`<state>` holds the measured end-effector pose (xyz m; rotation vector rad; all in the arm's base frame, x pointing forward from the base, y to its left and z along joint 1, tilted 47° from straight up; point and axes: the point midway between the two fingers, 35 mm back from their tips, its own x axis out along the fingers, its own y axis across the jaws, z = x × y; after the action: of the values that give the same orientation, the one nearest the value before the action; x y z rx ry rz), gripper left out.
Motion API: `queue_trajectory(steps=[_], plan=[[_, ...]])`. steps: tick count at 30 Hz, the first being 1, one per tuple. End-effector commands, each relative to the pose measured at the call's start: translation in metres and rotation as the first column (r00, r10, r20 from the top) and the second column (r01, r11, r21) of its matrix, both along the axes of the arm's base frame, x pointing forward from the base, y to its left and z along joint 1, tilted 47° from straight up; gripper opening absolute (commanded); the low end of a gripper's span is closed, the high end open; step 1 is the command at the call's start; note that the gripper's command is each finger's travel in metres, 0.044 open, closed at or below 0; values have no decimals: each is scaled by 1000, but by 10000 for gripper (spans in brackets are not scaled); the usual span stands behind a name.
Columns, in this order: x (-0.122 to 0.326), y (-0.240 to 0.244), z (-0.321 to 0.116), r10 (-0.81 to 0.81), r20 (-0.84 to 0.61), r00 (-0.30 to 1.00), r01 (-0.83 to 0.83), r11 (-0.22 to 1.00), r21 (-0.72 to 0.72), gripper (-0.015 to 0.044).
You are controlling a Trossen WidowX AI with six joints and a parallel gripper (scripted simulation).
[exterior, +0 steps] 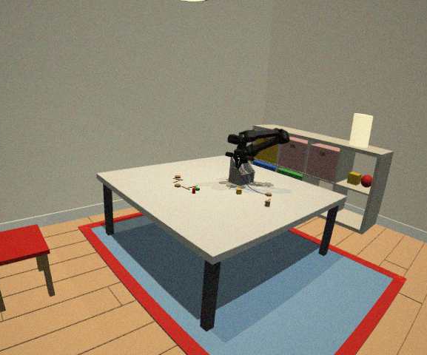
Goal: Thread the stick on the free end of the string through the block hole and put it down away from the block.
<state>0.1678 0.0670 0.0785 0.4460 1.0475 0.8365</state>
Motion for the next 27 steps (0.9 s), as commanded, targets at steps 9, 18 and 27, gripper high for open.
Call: queue_trajectory(steps=[9,18,27], plan=[[-2,-2,-1,105,116,988,-106,994,6,0],[-5,-3,-3,231,247,941,-235,972,-12,0],[-6,-4,-4,306,345,887,-316,948,-29,0]])
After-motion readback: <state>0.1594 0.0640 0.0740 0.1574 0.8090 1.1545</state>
